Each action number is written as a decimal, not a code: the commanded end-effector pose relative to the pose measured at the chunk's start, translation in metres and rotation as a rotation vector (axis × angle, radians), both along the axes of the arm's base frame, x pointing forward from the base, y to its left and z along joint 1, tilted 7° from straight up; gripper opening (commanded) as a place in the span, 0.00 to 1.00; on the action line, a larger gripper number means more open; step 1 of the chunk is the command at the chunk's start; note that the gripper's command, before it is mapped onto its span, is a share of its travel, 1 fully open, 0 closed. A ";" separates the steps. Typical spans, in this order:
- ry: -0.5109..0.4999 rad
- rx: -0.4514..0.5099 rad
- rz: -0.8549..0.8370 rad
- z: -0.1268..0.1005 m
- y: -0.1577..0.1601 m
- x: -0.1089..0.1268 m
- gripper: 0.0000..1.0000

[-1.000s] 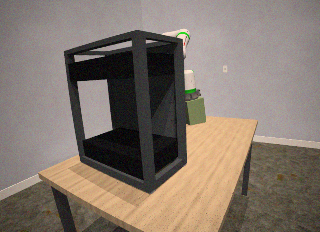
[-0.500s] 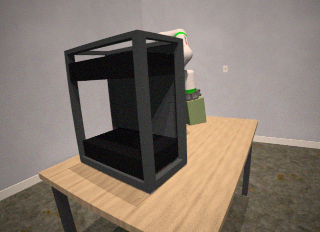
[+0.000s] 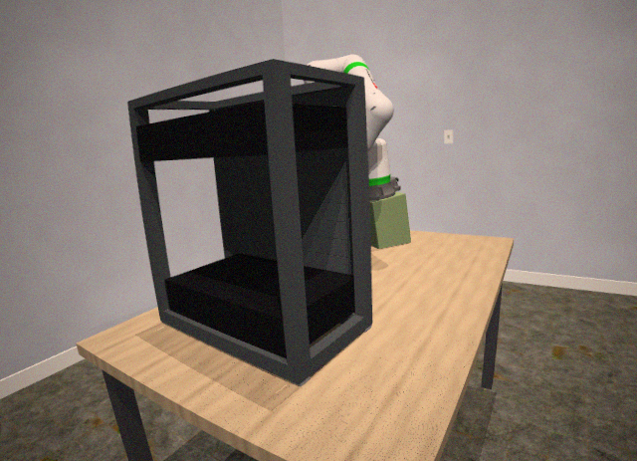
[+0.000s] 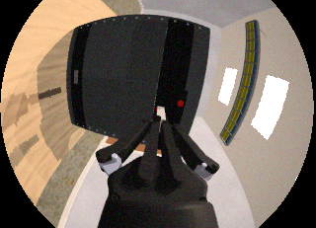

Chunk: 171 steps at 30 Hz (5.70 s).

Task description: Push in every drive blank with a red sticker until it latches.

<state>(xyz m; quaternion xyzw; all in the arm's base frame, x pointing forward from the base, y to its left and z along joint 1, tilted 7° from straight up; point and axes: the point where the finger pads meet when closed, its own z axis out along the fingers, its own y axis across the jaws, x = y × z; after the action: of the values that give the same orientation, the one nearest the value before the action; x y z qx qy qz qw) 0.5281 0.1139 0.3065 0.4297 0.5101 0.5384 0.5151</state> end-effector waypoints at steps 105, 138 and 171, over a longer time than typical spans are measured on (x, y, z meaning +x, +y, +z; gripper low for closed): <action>0.000 0.000 0.000 0.008 0.008 0.068 0.00; 0.000 0.000 0.000 0.008 0.008 0.074 0.00; 0.000 0.000 0.000 0.009 0.009 0.080 0.00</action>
<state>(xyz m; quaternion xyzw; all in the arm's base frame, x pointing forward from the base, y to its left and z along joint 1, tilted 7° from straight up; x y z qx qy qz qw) 0.6083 0.1229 0.3153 0.4295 0.5100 0.5385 0.5151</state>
